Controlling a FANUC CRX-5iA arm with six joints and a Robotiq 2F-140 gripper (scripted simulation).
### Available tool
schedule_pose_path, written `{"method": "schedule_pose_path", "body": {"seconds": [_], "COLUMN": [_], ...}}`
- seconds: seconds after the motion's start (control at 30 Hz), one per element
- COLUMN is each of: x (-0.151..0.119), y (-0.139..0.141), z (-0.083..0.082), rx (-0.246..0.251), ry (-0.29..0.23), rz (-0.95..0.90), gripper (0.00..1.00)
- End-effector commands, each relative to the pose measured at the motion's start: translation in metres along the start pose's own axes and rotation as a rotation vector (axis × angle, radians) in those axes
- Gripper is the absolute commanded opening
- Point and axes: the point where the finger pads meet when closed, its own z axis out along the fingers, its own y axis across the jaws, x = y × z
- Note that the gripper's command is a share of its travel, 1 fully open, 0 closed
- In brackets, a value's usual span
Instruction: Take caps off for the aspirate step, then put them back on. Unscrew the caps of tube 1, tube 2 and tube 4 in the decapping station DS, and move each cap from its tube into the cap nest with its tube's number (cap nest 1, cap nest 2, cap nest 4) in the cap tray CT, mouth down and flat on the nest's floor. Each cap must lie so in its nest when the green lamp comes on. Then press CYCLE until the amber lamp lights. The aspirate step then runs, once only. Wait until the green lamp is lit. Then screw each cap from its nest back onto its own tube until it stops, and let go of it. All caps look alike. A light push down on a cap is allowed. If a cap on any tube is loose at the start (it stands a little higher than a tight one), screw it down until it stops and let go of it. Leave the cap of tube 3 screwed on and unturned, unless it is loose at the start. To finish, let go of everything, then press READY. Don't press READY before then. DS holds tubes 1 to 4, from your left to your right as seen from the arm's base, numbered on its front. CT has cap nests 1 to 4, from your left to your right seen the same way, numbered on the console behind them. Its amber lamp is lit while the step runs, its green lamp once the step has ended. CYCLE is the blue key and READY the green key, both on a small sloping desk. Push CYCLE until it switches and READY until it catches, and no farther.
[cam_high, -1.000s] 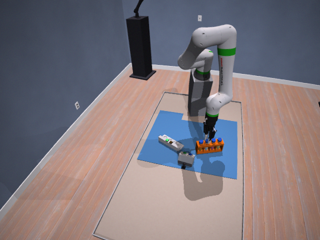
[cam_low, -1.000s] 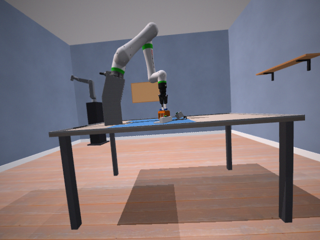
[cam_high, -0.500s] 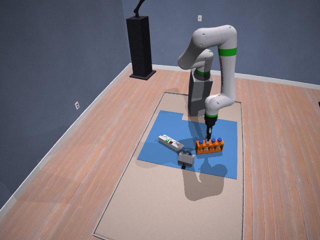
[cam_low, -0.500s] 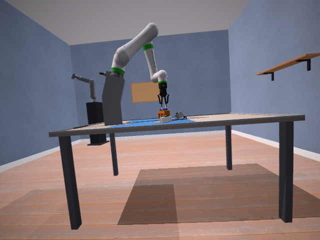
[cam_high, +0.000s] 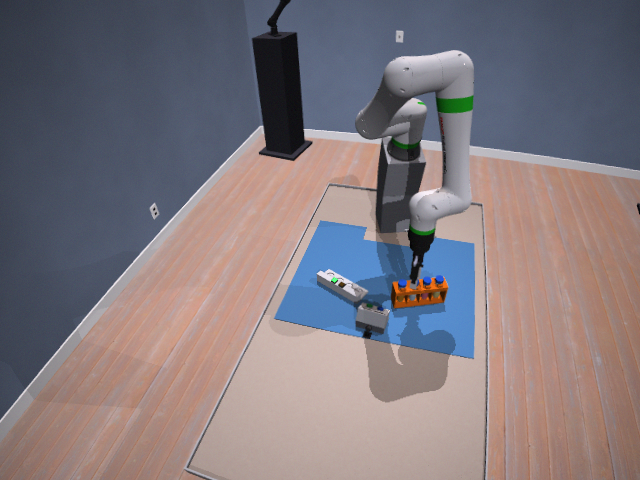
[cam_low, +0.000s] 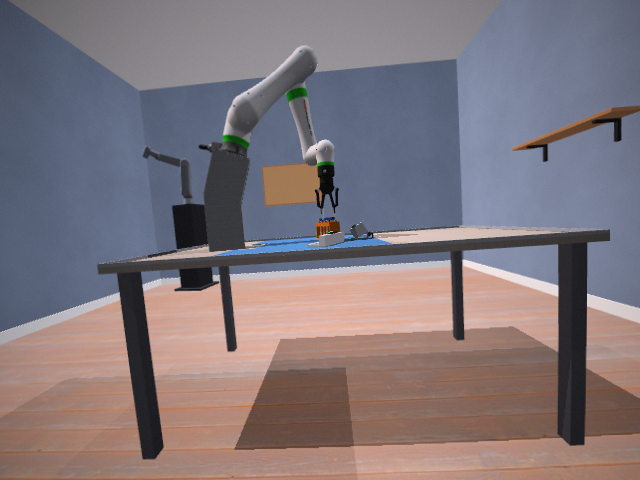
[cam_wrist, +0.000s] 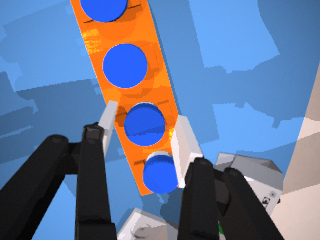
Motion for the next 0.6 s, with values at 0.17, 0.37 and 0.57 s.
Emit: {"method": "schedule_pose_path", "body": {"seconds": [0.17,0.37,0.57], "x": [0.0002,0.0002,0.0002], "y": [-0.0001,-0.0001,-0.0001], "z": [0.0000,-0.0006,-0.0006], "rx": [-0.022,-0.018,-0.015], "ry": [-0.021,-0.025,-0.027], "rz": [0.005,-0.328,-0.578], "gripper": [0.35,0.35,0.35]}}
